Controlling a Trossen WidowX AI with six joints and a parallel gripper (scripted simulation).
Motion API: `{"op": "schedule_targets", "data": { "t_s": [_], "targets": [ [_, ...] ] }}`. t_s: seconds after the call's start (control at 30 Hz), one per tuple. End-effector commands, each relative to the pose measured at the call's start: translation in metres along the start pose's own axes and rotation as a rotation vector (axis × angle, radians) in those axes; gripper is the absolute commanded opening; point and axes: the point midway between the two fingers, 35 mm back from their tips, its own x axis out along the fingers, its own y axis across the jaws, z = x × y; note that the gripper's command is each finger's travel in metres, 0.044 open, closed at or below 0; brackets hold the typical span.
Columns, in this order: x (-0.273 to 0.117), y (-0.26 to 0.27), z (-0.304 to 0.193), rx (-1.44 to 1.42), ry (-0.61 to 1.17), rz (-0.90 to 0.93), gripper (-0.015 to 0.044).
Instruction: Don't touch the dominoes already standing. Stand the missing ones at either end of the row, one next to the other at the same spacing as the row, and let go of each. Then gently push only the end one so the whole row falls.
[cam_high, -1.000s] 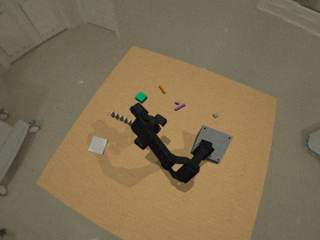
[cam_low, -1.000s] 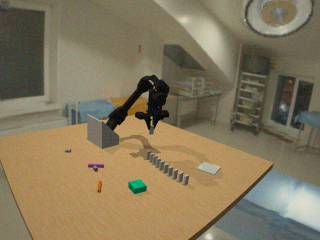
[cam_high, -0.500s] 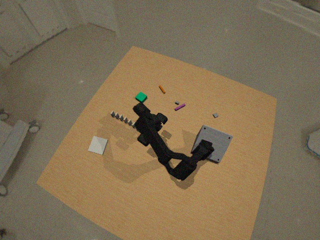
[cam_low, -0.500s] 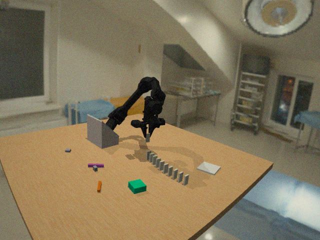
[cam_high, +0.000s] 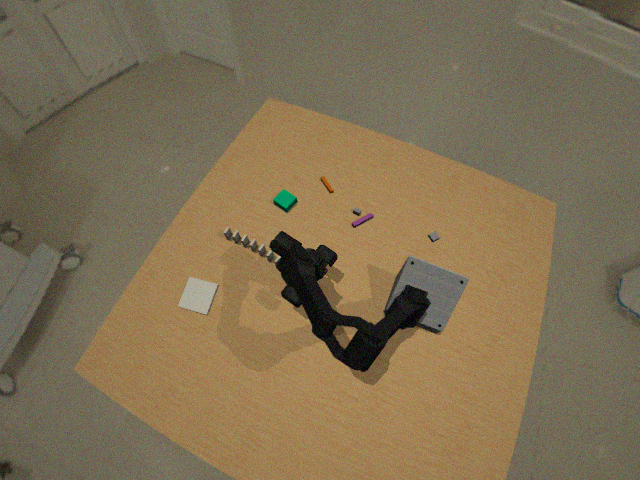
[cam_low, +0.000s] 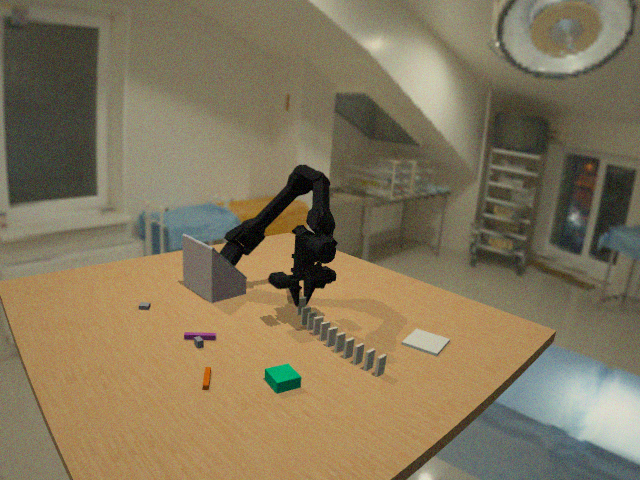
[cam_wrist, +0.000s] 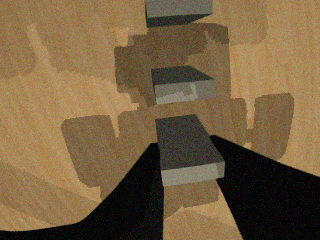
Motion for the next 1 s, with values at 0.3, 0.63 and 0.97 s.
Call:
{"op": "schedule_targets", "data": {
  "t_s": [0.3, 0.63, 0.97],
  "targets": [
    [0.014, -0.001, -0.005, 0.012, 0.010, 0.006, 0.0107],
    [0.014, -0.001, -0.005, 0.012, 0.010, 0.006, 0.0317],
    [-0.008, -0.003, 0.000, 0.012, 0.007, 0.000, 0.0440]
  ]
}}
